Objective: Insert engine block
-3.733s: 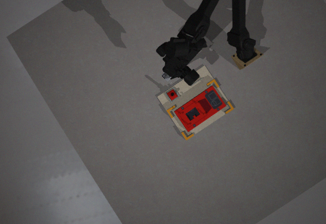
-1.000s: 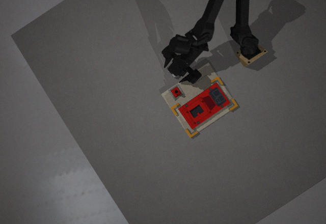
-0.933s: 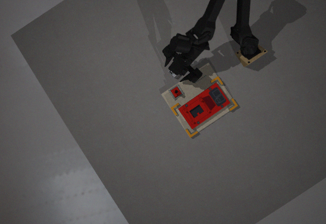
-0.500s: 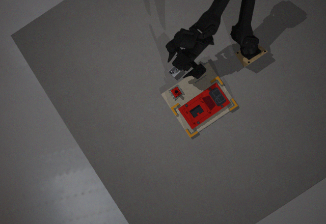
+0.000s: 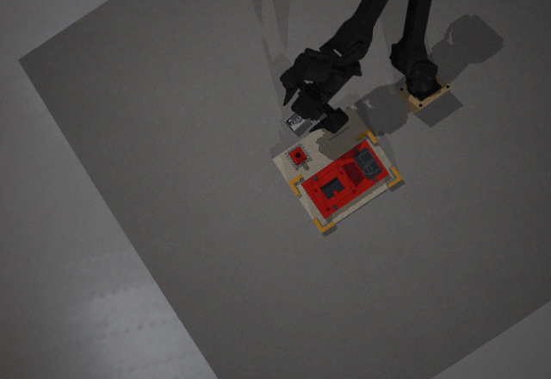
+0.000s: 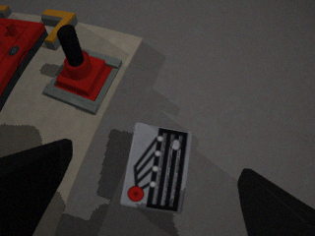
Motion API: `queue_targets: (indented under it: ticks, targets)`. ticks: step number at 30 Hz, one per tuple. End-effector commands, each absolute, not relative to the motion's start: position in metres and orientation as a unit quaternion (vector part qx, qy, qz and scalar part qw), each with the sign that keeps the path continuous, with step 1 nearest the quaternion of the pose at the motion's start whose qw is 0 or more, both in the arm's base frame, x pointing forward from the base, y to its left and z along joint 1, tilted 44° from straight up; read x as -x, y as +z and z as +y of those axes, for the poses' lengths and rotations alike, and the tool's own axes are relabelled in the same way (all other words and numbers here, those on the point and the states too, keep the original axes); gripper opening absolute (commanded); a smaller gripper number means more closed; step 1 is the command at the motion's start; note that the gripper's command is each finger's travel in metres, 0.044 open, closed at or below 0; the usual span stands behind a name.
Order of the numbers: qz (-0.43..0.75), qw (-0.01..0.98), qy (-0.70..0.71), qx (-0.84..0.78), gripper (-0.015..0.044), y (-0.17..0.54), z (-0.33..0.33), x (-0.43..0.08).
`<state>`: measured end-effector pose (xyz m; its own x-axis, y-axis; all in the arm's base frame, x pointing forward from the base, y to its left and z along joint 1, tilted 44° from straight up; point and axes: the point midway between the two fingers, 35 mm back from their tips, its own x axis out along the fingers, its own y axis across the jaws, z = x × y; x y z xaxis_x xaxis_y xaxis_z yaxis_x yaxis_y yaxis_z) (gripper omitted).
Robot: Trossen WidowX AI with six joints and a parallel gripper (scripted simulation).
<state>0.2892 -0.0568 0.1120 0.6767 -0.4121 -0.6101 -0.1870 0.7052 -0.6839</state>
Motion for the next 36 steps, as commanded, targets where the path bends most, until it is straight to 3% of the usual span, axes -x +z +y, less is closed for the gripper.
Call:
queue_targets:
  ticks: [1, 16, 36]
  targets:
    - [0.396, 0.834, -0.067, 0.378, 0.044, 0.112, -0.057, -0.289]
    - [0.455, 0.719, 0.033, 0.524, 0.044, 0.112, -0.051, -0.295]
    - [0.491, 0.494, 0.206, 0.688, 0.044, 0.115, -0.043, -0.301]
